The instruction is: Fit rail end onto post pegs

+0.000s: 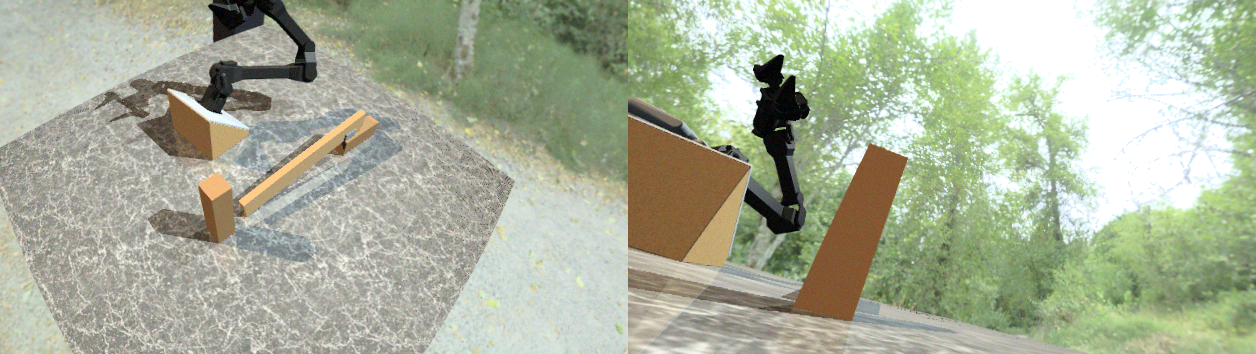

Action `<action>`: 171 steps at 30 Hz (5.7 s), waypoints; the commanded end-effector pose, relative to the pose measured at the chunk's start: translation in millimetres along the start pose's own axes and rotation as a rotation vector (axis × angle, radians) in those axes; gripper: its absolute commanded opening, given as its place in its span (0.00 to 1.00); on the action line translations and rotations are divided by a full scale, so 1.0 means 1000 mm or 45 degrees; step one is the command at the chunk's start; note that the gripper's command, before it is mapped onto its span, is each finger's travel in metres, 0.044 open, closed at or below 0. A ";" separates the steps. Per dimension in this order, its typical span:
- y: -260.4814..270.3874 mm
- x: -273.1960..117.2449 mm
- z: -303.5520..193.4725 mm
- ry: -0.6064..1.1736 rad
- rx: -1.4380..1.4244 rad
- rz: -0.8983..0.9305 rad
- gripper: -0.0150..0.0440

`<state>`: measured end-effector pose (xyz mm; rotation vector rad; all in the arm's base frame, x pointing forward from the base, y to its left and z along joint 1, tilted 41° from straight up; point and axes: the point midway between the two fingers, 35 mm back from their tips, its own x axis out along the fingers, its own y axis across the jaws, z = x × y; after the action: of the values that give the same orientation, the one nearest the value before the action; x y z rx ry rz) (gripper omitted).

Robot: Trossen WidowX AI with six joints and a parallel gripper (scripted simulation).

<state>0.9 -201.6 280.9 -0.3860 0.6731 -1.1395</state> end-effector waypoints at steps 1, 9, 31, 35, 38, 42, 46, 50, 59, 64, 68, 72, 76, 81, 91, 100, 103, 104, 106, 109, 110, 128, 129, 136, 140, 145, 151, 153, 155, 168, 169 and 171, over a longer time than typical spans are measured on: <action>0.001 0.001 0.000 -0.002 -0.003 0.013 0.98; 0.049 0.061 0.017 -0.092 -0.207 0.604 1.00; 0.354 0.080 0.032 -0.534 -1.219 2.214 1.00; 0.409 0.045 0.017 -0.640 -1.414 2.497 1.00; 0.442 0.016 0.002 -0.707 -1.550 2.690 1.00; 0.447 0.010 -0.005 -0.721 -1.580 2.732 1.00; 0.450 0.009 -0.007 -0.721 -1.580 2.732 1.00; 0.455 0.007 -0.011 -0.721 -1.580 2.732 1.00; 0.465 0.001 -0.020 -0.721 -1.580 2.731 1.00; 0.471 -0.002 -0.025 -0.722 -1.579 2.731 1.00; 0.475 -0.004 -0.029 -0.722 -1.579 2.732 1.00; 0.479 -0.007 -0.033 -0.722 -1.579 2.732 1.00; 0.483 -0.010 -0.037 -0.722 -1.578 2.732 1.00; 0.488 -0.013 -0.042 -0.723 -1.577 2.733 1.00; 0.494 -0.018 -0.049 -0.724 -1.576 2.735 0.91; 0.494 -0.018 -0.049 -0.724 -1.576 2.735 0.51; 0.494 -0.018 -0.049 -0.724 -1.576 2.735 0.38; 0.494 -0.018 -0.049 -0.724 -1.576 2.735 0.37; 0.494 -0.018 -0.049 -0.724 -1.576 2.735 0.34; 0.494 -0.018 -0.049 -0.724 -1.576 2.735 0.31; 0.494 -0.018 -0.049 -0.724 -1.576 2.735 0.30; 0.491 -0.016 -0.047 -0.724 -1.576 2.735 0.25; 0.491 -0.016 -0.047 -0.724 -1.576 2.735 0.25; 0.489 -0.014 -0.044 -0.724 -1.576 2.734 0.25; 0.489 -0.013 -0.042 -0.724 -1.577 2.734 0.25; 0.488 -0.012 -0.040 -0.724 -1.577 2.734 0.25; 0.486 -0.011 -0.038 -0.724 -1.577 2.734 0.25; 0.486 -0.010 -0.037 -0.724 -1.577 2.734 0.25; 0.485 -0.010 -0.036 -0.724 -1.577 2.734 0.25; 0.482 -0.007 -0.032 -0.723 -1.577 2.734 0.25; 0.481 -0.007 -0.031 -0.723 -1.577 2.734 0.25; 0.481 -0.006 -0.031 -0.723 -1.577 2.734 0.25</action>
<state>311.1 -5.1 -34.8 -0.6202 0.7328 1.5050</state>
